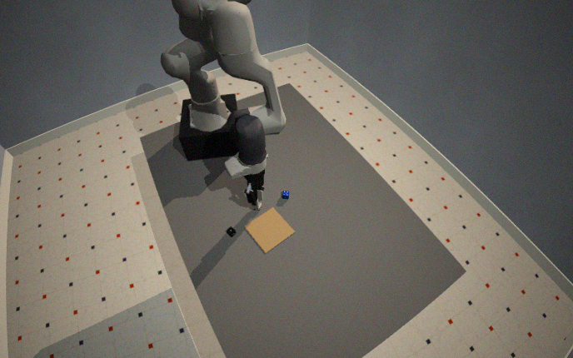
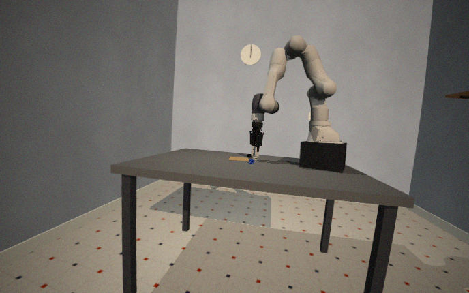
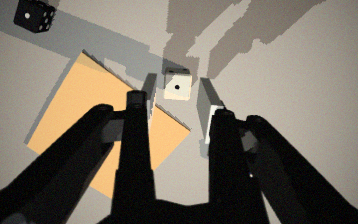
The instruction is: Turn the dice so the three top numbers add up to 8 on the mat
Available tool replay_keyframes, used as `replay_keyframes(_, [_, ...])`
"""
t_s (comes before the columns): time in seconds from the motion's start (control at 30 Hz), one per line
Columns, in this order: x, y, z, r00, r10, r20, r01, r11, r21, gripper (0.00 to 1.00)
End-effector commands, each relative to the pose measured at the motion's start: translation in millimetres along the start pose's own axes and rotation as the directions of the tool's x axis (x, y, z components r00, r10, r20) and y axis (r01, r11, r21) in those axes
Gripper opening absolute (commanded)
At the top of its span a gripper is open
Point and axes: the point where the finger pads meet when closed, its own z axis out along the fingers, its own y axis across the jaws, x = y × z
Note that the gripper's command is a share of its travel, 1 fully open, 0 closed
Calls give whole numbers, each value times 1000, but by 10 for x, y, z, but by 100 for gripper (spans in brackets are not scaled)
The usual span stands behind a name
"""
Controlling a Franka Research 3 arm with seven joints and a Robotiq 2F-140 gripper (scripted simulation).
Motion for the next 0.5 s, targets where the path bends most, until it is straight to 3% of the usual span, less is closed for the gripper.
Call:
replay_keyframes(0.0, [1,3,0,1000,-4,1,4,1000,1,25])
replay_keyframes(0.47, [1,3,50,1000,-4,1,4,1000,1,25])
